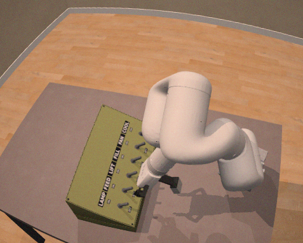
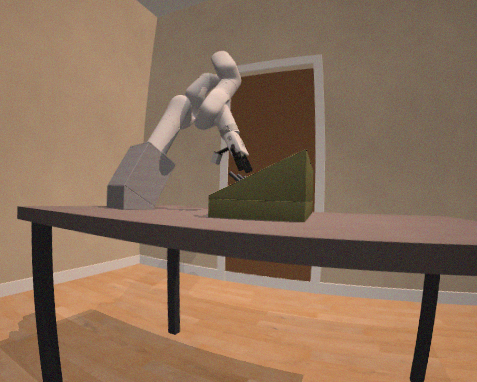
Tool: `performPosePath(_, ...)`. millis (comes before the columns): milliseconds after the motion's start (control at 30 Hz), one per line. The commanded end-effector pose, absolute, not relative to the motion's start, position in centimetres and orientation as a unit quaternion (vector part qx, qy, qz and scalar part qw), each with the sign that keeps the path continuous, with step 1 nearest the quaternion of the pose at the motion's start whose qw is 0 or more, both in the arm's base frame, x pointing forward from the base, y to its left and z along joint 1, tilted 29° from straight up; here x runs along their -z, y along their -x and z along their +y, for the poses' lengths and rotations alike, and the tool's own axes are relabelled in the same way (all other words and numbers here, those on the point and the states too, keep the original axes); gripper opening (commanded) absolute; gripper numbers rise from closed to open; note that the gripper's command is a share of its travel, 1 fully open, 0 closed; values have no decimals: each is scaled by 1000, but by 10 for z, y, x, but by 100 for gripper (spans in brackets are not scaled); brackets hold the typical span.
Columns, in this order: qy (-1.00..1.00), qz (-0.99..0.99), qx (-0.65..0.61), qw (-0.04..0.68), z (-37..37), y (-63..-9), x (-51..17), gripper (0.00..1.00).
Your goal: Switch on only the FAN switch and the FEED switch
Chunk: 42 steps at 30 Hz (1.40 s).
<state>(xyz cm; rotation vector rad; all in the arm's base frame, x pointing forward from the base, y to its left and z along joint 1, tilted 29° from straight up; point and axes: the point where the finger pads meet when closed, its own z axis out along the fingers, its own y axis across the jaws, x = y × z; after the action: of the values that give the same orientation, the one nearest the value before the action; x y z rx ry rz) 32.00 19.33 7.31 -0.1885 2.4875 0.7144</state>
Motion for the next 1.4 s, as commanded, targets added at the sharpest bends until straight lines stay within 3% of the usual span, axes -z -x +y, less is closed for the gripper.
performPosePath(0,69,923,-265,271,192,-321,-73,100)
performPosePath(1367,69,923,-265,271,132,-340,-41,100)
